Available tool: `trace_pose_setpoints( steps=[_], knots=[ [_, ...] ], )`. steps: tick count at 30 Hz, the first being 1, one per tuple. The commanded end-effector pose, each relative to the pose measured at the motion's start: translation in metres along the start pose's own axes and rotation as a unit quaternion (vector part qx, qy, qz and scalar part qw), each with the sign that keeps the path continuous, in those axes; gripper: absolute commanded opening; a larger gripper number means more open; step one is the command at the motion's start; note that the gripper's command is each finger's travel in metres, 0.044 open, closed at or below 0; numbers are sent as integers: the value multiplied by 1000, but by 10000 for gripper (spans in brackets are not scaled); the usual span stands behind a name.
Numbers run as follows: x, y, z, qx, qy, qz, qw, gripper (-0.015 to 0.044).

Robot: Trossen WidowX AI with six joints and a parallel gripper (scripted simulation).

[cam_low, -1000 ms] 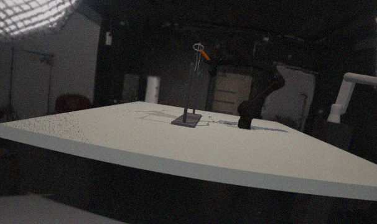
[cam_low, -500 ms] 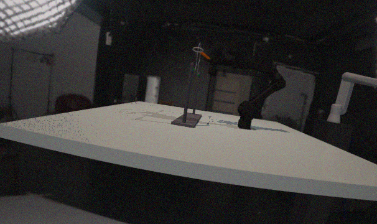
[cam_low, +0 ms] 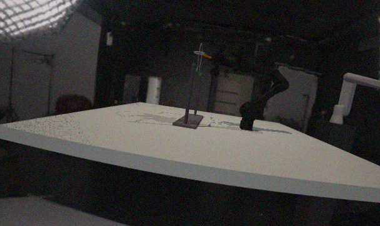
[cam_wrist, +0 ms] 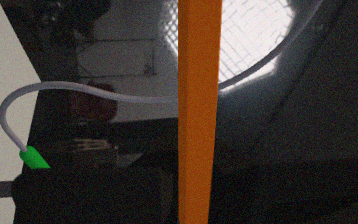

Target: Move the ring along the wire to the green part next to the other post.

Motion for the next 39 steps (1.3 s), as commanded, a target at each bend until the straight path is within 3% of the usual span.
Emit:
trace_pose_setpoints(
  steps=[1, 25, 39],
  knots=[
    [0, 1, 0, -27, -7, -12, 1000, -150],
    [1, -5, 0, -151, -34, -79, 985, -150],
    [3, 6, -7, -154, -33, -81, 984, -150]
  ],
)
Point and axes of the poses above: the point midway between the two fingers, 35 mm back from their tips, its own x axis out along the fingers, its own y axis across the jaws, z = x × y, the point moved 3 cm from there along -x, back along the fingers, and after that the axes turned 10 degrees about x, right-handed, at the moved point
